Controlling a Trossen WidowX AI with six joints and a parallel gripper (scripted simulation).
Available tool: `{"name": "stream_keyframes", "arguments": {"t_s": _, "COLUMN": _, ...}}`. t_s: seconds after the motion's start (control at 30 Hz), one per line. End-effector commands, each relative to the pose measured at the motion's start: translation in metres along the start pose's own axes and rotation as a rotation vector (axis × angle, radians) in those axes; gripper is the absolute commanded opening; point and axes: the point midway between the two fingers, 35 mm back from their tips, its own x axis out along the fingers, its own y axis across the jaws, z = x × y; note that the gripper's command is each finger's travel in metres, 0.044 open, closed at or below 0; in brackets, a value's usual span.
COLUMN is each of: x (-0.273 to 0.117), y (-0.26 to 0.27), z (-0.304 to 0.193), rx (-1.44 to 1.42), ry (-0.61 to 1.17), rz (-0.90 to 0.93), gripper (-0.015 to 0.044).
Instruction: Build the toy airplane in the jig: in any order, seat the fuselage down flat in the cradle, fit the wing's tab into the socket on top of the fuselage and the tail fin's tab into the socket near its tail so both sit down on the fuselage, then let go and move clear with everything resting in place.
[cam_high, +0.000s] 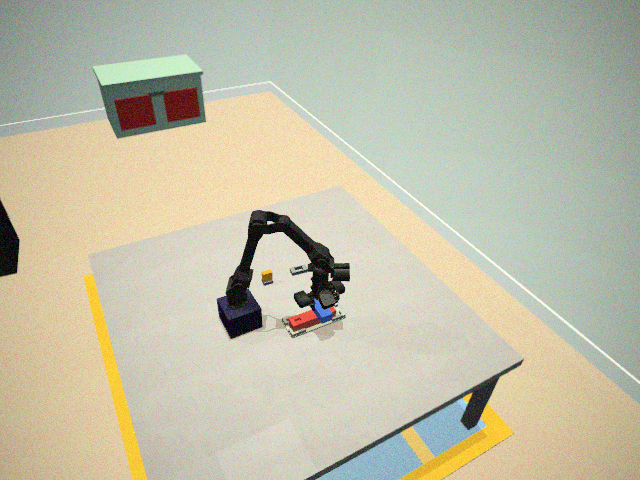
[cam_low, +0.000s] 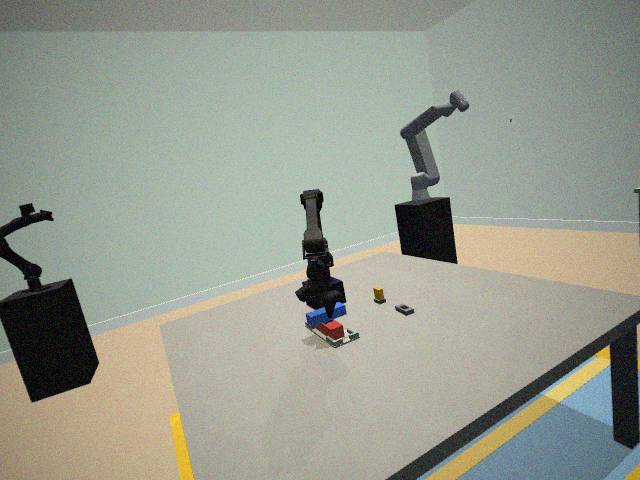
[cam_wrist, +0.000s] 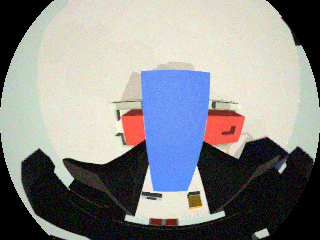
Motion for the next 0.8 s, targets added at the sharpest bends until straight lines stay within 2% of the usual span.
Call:
{"name": "stream_keyframes", "arguments": {"t_s": 0.0, "x": 0.0015, "y": 0.0002, "z": -0.0005, "rx": 0.005, "ry": 0.004, "rz": 0.0, "gripper": 0.0196}}
{"name": "stream_keyframes", "arguments": {"t_s": 0.07, "x": 0.0005, "y": -0.0001, "z": 0.0, "rx": 0.0, "ry": 0.0, "rz": -0.001, "gripper": 0.021}}
{"name": "stream_keyframes", "arguments": {"t_s": 0.2, "x": 0.0005, "y": -0.0001, "z": 0.0, "rx": 0.0, "ry": 0.0, "rz": -0.001, "gripper": 0.0183}}
{"name": "stream_keyframes", "arguments": {"t_s": 0.37, "x": 0.0005, "y": -0.0001, "z": 0.0, "rx": 0.0, "ry": 0.0, "rz": -0.001, "gripper": 0.0052}}
{"name": "stream_keyframes", "arguments": {"t_s": 0.77, "x": 0.0005, "y": -0.0001, "z": 0.0, "rx": 0.0, "ry": 0.0, "rz": -0.001, "gripper": 0.0367}}
